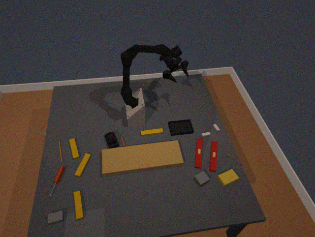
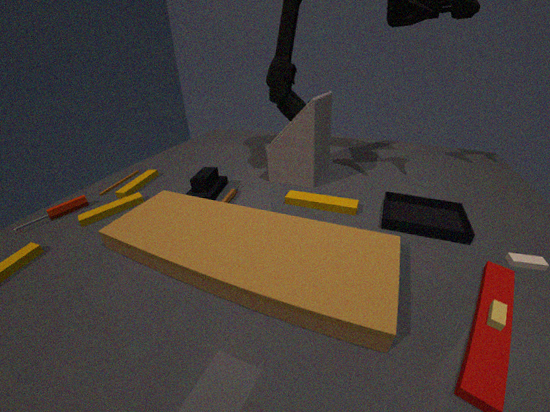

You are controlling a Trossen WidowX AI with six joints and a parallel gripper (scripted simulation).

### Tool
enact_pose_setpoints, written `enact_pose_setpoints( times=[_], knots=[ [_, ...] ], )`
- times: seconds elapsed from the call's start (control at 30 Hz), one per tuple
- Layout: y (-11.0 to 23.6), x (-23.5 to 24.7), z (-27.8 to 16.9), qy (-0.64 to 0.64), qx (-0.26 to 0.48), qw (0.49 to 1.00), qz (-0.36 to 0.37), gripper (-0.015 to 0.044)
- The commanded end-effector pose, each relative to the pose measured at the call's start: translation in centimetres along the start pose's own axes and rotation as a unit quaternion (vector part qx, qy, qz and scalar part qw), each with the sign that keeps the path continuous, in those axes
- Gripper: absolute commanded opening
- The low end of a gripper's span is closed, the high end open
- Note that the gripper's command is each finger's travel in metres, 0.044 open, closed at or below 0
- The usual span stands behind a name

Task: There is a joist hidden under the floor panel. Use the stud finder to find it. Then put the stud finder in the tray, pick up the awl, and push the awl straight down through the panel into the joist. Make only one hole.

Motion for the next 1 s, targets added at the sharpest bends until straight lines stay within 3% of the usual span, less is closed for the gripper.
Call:
enact_pose_setpoints(
  times=[0.0, 0.27, 0.53, 0.77, 0.97],
  knots=[
    [-4.6, -3.9, 3.6, 0.012, 0.063, 0.997, -0.034, 0.044],
    [-12.1, -12.7, 7.5, 0.021, 0.169, 0.983, -0.073, 0.044],
    [-17.6, -23.7, 8.2, 0.019, 0.262, 0.961, -0.088, 0.044],
    [-19.9, -34.1, 6.1, 0.009, 0.326, 0.941, -0.089, 0.044],
    [-19.5, -42.6, 2.5, 0.0, 0.368, 0.926, -0.088, 0.044]
  ],
)
Point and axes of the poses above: the point midway between the two fingers, 35 mm back from their tips, its own y axis back along the fingers, its own x axis across the jaws, z = x × y, the point moved 5 cm from there along y, back along the fingers, and after that the axes turned 2 degrees about -y, right-handed, at the moved point
